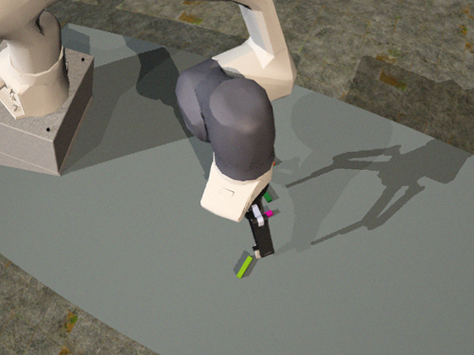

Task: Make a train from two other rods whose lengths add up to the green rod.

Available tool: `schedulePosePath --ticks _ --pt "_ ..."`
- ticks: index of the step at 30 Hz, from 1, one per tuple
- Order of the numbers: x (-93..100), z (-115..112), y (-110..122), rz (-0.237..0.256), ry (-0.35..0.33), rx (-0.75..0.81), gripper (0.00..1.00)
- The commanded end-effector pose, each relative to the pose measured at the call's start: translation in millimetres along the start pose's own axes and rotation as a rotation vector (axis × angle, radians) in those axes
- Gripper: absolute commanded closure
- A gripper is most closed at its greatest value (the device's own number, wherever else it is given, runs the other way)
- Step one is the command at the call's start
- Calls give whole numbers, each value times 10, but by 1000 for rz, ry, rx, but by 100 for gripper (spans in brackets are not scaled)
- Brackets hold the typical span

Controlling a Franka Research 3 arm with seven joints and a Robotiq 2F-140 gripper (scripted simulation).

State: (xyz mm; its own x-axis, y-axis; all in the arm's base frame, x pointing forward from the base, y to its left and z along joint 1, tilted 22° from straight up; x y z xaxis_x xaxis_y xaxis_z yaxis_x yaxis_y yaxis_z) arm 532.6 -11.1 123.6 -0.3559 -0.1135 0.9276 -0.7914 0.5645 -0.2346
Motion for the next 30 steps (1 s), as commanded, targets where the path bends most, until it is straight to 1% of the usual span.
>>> schedulePosePath --ticks 1,22,23,25,27,29,30 --pt "12 -9 -12 1 -1 -4 0" --pt "14 -15 -10 1 -1 -2 0" --pt "28 -51 1 1 -1 10 0" --pt "95 -226 64 1 -2 69 0" --pt "95 -226 64 1 -2 69 0" --pt "180 -432 150 1 -1 140 0" --pt "208 -499 182 1 0 165 0"
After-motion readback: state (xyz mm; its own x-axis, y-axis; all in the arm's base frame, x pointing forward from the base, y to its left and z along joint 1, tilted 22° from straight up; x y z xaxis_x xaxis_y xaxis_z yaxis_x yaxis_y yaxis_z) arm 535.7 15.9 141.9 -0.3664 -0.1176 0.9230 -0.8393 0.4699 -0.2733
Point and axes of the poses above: the point where the finger pads meet when closed, its own x axis back along the fingers, its own y axis across the jaws, z = x × y, the point moved 6 cm from there along x, back along the fingers, and after that the axes turned 8 degrees about x, right-handed, at the moved point
